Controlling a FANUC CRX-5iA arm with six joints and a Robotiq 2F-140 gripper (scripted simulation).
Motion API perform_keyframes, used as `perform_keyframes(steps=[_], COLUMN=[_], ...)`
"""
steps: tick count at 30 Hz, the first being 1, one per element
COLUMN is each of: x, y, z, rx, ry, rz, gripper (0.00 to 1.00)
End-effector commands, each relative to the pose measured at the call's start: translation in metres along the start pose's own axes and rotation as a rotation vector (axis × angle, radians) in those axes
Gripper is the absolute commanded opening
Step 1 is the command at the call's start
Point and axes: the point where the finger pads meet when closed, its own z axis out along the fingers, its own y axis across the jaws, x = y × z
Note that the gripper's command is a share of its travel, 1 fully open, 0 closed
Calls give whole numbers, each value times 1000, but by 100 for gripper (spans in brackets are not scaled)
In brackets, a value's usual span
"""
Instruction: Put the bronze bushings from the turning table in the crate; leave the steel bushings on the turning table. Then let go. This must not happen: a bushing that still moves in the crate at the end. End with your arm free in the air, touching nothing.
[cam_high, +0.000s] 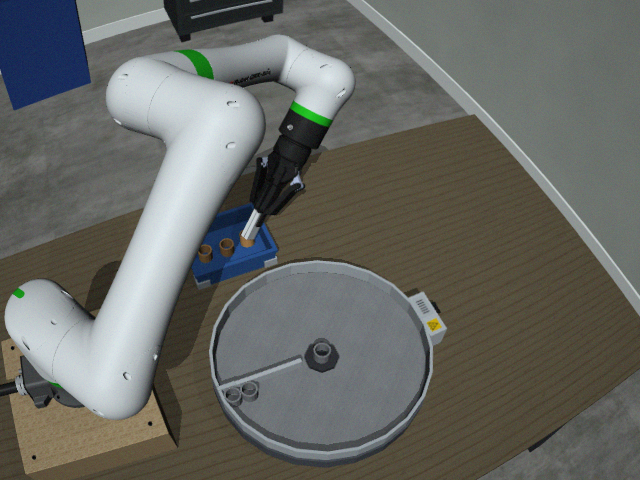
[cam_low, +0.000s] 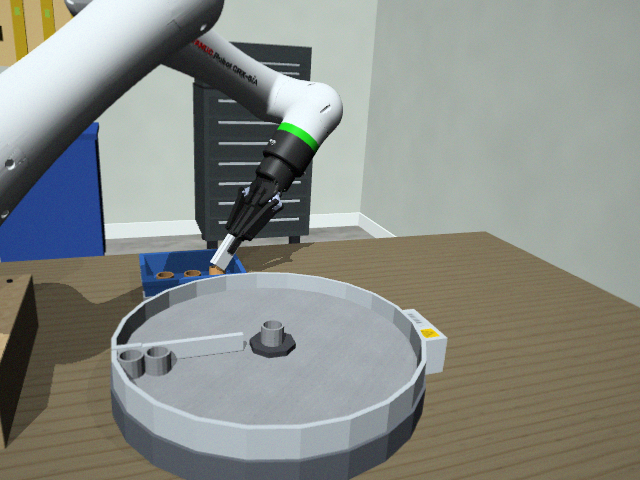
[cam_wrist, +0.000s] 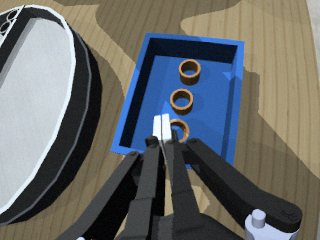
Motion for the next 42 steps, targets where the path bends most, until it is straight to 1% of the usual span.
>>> perform_keyframes(steps=[1, 42], x=[0, -4], y=[0, 0], z=[0, 4], rx=[0, 0], ry=[0, 0], rz=[0, 0], gripper=[0, 0])
